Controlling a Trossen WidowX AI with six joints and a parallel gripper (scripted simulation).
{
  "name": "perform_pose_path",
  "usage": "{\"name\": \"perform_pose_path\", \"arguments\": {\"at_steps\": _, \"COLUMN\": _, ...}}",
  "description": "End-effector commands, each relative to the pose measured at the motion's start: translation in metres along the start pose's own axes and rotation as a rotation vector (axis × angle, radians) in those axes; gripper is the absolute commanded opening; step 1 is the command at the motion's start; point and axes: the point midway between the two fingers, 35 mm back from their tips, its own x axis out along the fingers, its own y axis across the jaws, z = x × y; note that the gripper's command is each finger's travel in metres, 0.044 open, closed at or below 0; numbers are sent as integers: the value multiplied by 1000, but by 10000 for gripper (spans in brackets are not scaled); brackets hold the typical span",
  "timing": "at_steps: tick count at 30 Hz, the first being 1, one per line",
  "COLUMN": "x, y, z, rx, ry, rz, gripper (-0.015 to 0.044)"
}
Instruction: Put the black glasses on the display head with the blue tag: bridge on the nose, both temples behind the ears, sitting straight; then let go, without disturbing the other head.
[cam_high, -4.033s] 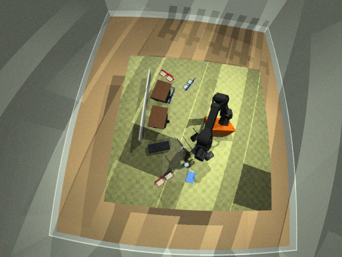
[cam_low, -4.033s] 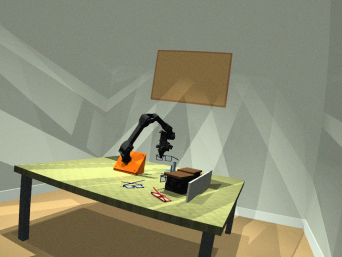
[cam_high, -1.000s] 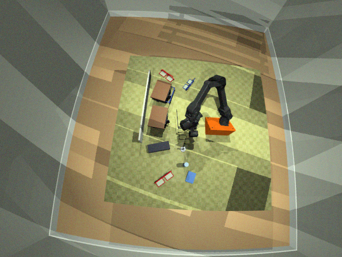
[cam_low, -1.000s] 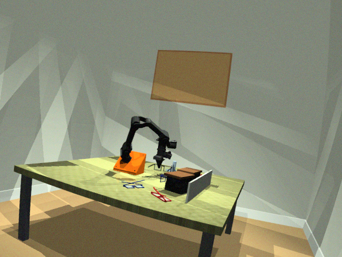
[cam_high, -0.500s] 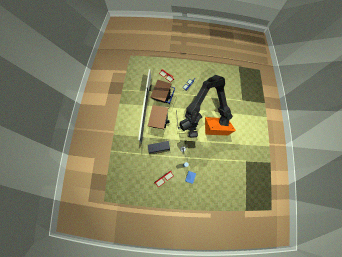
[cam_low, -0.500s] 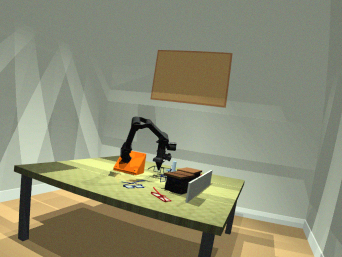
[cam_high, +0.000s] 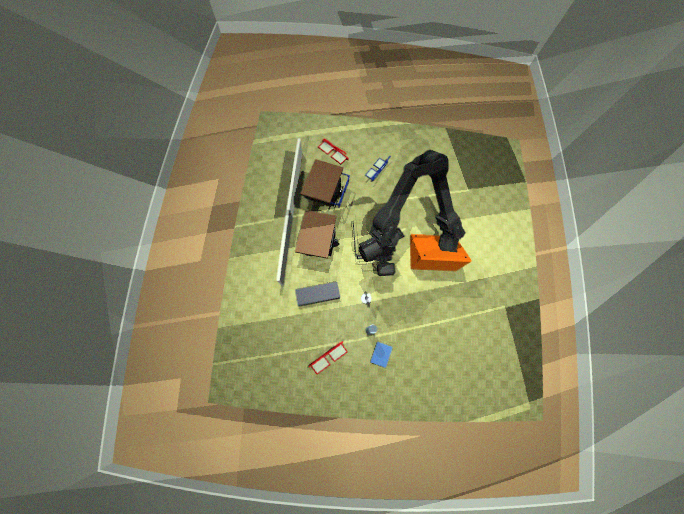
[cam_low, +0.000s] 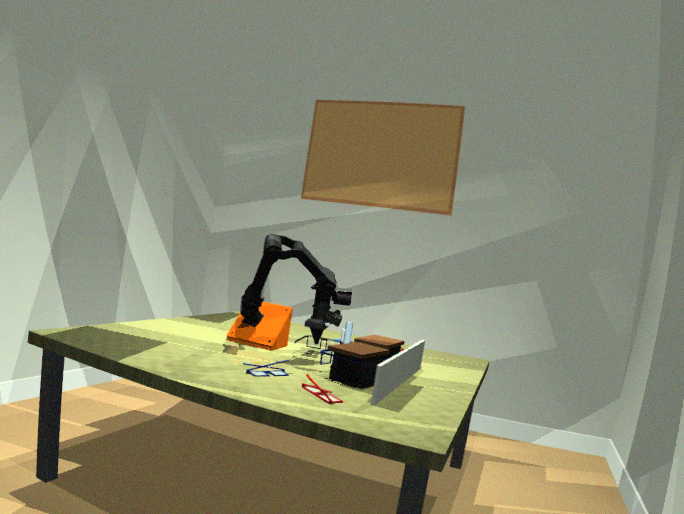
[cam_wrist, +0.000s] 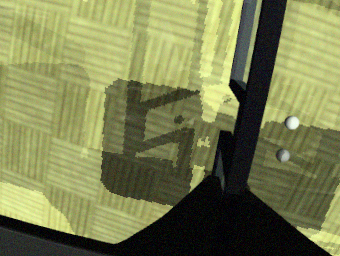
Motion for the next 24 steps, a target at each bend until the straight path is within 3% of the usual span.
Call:
{"name": "perform_pose_path", "arguments": {"at_steps": 1, "x": 5, "y": -1, "z": -2, "rx": -5, "ry": 3, "rz": -6, "gripper": 0}}
{"name": "perform_pose_path", "arguments": {"at_steps": 19, "x": 20, "y": -2, "z": -5, "rx": -5, "ry": 4, "rz": -9, "gripper": 0}}
{"name": "perform_pose_path", "arguments": {"at_steps": 23, "x": 17, "y": -2, "z": -3, "rx": 1, "ry": 2, "rz": -4, "gripper": 105}}
{"name": "perform_pose_path", "arguments": {"at_steps": 24, "x": 17, "y": -2, "z": -3, "rx": 1, "ry": 2, "rz": -4, "gripper": 107}}
